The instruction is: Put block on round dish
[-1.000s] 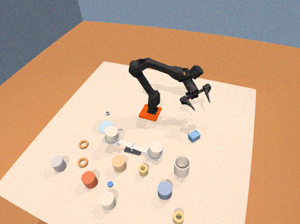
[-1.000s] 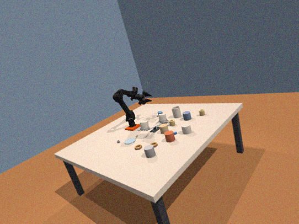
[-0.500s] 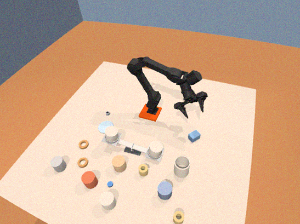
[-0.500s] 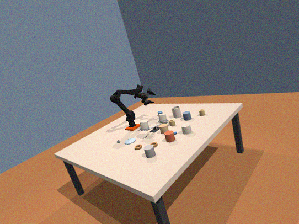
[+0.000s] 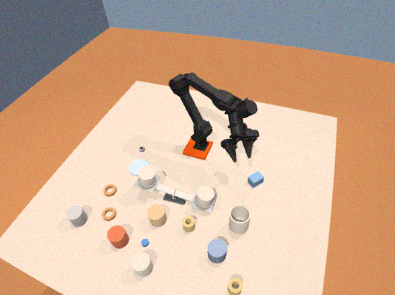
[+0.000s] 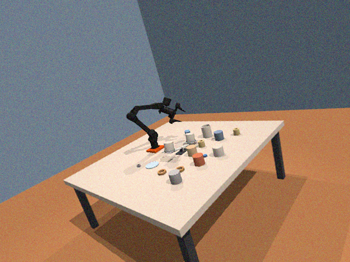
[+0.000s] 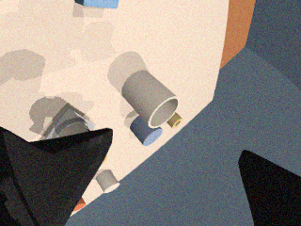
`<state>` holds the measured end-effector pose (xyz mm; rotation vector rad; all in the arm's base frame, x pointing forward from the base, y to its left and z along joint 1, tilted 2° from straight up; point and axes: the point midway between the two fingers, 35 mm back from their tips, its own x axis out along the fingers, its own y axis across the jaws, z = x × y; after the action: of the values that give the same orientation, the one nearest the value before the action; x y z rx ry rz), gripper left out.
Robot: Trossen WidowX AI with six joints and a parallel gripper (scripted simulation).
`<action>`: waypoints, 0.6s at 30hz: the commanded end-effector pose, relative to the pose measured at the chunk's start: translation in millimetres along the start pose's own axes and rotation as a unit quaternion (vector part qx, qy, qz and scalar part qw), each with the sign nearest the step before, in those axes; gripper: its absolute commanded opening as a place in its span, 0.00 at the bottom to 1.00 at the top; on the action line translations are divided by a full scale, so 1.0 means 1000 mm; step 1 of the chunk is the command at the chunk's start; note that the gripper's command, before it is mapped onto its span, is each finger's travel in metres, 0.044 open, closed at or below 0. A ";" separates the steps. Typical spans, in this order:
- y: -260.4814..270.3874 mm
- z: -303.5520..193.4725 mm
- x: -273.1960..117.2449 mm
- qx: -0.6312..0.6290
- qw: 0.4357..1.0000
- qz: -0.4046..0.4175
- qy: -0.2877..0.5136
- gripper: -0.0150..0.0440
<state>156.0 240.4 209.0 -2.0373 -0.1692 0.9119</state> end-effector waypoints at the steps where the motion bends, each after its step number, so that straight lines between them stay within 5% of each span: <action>1: 0.004 -0.018 0.003 0.065 0.998 0.017 0.007 1.00; 18: 0.030 -0.091 0.004 0.322 0.942 0.070 0.059 1.00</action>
<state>207.4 175.8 214.0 -1.5863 0.2499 0.8171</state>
